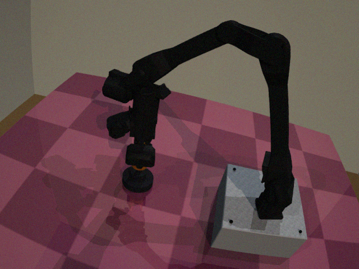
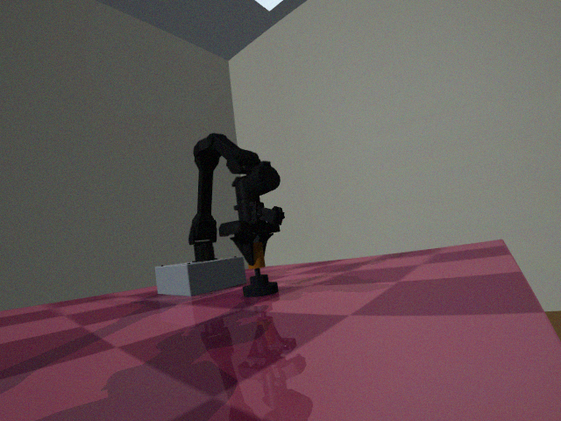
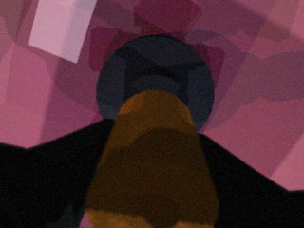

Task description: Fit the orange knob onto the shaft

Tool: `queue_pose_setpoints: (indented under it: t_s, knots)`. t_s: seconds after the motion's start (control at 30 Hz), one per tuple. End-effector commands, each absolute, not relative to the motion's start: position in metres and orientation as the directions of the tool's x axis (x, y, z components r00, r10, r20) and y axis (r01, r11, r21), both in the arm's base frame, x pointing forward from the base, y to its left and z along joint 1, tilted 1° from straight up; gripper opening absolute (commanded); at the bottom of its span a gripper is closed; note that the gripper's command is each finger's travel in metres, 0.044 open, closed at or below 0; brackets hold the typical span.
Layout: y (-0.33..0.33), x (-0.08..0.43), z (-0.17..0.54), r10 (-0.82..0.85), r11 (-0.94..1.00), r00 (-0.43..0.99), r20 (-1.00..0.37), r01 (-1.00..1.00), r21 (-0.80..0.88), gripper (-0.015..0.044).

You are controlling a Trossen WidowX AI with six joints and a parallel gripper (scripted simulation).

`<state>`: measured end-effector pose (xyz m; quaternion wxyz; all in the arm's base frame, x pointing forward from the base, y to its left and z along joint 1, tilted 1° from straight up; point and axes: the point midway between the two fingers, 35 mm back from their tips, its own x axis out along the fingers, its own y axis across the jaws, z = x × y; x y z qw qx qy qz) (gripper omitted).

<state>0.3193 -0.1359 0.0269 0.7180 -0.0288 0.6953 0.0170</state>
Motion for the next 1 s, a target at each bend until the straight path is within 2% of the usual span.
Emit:
queue_pose_setpoints:
  t_s: [0.0,0.83,0.97]
  knots:
    - [-0.1355,0.3206,0.0263,-0.014,0.997,0.036,-0.999,-0.081,-0.017,0.0000]
    - [-0.1354,0.3194,0.0296,-0.014,0.997,0.036,-0.999,-0.081,-0.017,0.0000]
    - [-0.1355,0.3195,0.0300,-0.014,0.986,0.036,-0.999,-0.166,-0.020,0.0000]
